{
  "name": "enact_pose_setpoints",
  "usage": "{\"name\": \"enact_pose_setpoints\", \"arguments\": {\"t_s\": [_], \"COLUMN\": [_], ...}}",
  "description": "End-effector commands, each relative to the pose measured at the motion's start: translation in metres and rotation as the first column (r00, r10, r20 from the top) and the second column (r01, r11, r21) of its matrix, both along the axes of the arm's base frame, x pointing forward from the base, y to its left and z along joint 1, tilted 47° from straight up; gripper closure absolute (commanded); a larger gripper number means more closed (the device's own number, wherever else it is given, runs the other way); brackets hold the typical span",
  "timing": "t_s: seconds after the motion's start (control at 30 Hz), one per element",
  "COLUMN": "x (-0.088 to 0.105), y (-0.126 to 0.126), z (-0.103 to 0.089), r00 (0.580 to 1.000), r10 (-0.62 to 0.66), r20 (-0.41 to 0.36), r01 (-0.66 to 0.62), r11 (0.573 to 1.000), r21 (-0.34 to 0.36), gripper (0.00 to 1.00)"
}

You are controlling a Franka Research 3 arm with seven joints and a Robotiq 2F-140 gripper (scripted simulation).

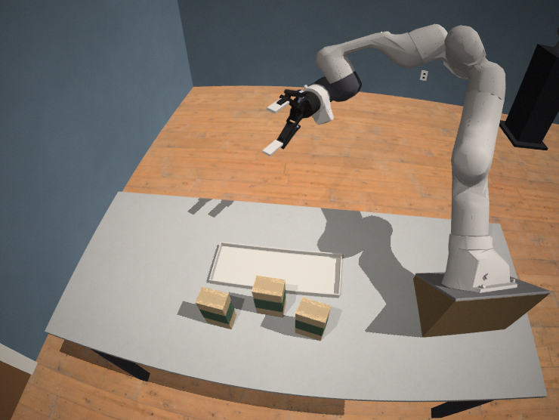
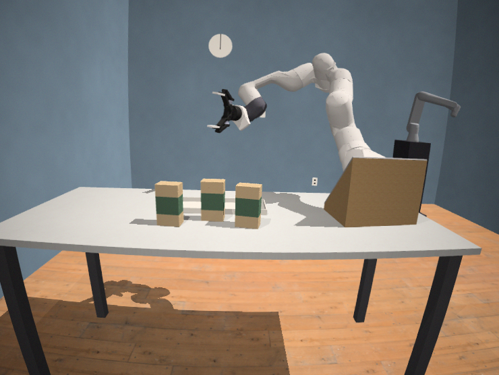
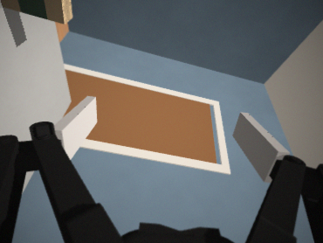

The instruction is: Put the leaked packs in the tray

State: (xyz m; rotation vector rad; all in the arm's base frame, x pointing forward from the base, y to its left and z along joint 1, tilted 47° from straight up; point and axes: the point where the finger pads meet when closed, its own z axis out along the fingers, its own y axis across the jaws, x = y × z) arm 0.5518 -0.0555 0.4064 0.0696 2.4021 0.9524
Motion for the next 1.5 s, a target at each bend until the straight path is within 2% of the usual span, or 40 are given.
{"name": "enact_pose_setpoints", "arguments": {"t_s": [0.0, 0.6, 0.67, 0.73, 0.87, 1.03, 1.1, 1.17, 1.3, 1.37, 1.4, 1.47], "x": [0.0, 0.0, -0.003, -0.01, -0.02, -0.033, -0.033, -0.042, -0.053, -0.053, -0.061, -0.066], "y": [0.0, 0.001, 0.009, 0.025, 0.04, 0.055, 0.055, 0.063, 0.071, 0.071, 0.076, 0.079], "z": [0.0, -0.002, -0.018, -0.052, -0.085, -0.122, -0.122, -0.144, -0.168, -0.168, -0.183, -0.194], "r00": [1.0, 1.0, 0.999, 0.987, 0.962, 0.914, 0.914, 0.874, 0.819, 0.819, 0.775, 0.742], "r10": [0.0, 0.007, 0.049, 0.148, 0.248, 0.363, 0.363, 0.433, 0.508, 0.508, 0.556, 0.588], "r20": [0.0, -0.003, -0.022, -0.068, -0.118, -0.18, -0.18, -0.221, -0.268, -0.268, -0.301, -0.323], "r01": [0.0, -0.007, -0.05, -0.154, -0.265, -0.397, -0.397, -0.481, -0.571, -0.571, -0.631, -0.67], "r11": [1.0, 1.0, 0.998, 0.982, 0.95, 0.889, 0.889, 0.836, 0.766, 0.766, 0.71, 0.669], "r21": [0.0, -0.005, -0.037, -0.105, -0.167, -0.229, -0.229, -0.263, -0.294, -0.294, -0.312, -0.322], "gripper": [0.0, 0.0, 0.0, 0.0, 0.0, 0.0, 0.0, 0.0, 0.0, 0.0, 0.0, 0.0]}}
